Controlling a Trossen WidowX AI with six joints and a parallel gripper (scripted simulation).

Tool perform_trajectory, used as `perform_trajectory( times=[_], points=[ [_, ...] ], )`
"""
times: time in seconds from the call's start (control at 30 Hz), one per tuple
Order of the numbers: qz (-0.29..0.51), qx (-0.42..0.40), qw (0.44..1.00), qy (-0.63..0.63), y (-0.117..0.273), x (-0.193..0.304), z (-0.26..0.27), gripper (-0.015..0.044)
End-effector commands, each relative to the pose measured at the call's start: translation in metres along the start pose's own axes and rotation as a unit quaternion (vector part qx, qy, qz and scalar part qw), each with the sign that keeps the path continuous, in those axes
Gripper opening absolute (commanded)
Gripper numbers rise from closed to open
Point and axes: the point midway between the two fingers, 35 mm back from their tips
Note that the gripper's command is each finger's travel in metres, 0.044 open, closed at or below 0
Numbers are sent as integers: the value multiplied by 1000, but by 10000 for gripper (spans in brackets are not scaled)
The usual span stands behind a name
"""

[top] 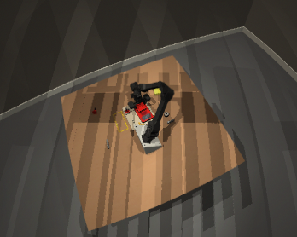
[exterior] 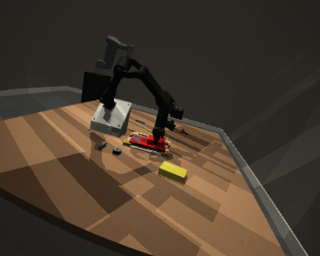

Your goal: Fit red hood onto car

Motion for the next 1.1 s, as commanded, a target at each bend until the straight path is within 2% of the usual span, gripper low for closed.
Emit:
perform_trajectory(
  times=[0.0,0.03,0.17,0.4,1.07],
  points=[
    [0,0,1000,0,0,0,0,420],
    [0,0,1000,0,0,0,0,440],
    [1,-1,1000,0,11,-1,0,440],
    [5,-3,1000,0,70,-2,0,440],
    [5,-3,1000,0,71,-1,0,440]
  ],
)
Point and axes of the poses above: the point midway between the two fingers, 35 mm back from their tips, its own y axis back along the fingers, its own z axis across the jaws, x = y × z, and after that the axes turned 2 degrees about y, right-handed
